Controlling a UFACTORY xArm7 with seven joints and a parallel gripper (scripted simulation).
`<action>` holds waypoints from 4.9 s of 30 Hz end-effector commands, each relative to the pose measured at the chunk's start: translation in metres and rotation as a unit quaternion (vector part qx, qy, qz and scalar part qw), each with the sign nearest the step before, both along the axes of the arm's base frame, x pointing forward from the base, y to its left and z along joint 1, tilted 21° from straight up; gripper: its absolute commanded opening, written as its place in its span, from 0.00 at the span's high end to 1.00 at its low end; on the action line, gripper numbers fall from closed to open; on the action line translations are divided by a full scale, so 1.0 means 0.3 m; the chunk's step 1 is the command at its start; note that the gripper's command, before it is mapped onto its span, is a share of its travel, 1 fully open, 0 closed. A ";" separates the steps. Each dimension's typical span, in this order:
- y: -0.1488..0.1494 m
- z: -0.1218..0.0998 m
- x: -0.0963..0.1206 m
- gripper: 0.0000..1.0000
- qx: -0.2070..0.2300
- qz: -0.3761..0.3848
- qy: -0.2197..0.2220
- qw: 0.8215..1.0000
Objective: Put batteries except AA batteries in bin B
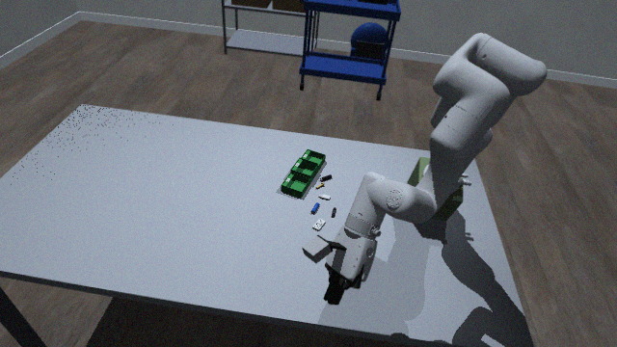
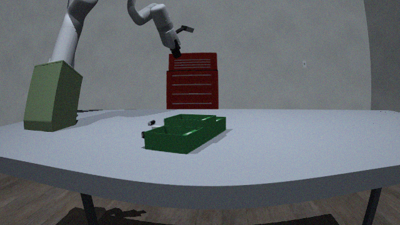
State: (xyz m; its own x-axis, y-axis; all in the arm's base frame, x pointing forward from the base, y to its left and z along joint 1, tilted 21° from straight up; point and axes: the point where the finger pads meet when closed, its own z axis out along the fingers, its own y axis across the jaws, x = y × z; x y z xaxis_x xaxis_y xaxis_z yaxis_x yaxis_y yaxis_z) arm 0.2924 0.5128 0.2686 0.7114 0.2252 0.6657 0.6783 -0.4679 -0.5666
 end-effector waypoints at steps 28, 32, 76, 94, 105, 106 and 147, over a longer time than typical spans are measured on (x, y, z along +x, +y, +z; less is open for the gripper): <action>-0.300 -0.090 0.303 0.93 -0.044 -0.045 0.013 0.998; -0.354 -0.113 0.340 0.93 -0.052 -0.053 0.018 0.997; -0.794 -0.332 0.506 0.93 -0.134 -0.109 0.091 0.981; -1.009 -0.450 0.516 0.93 -0.169 -0.129 0.130 0.968; -1.113 -0.506 0.505 0.93 -0.192 -0.142 0.159 0.958; -1.138 -0.519 0.502 0.93 -0.192 -0.142 0.159 0.958; -1.600 -0.737 0.331 0.93 -0.275 -0.188 0.271 0.903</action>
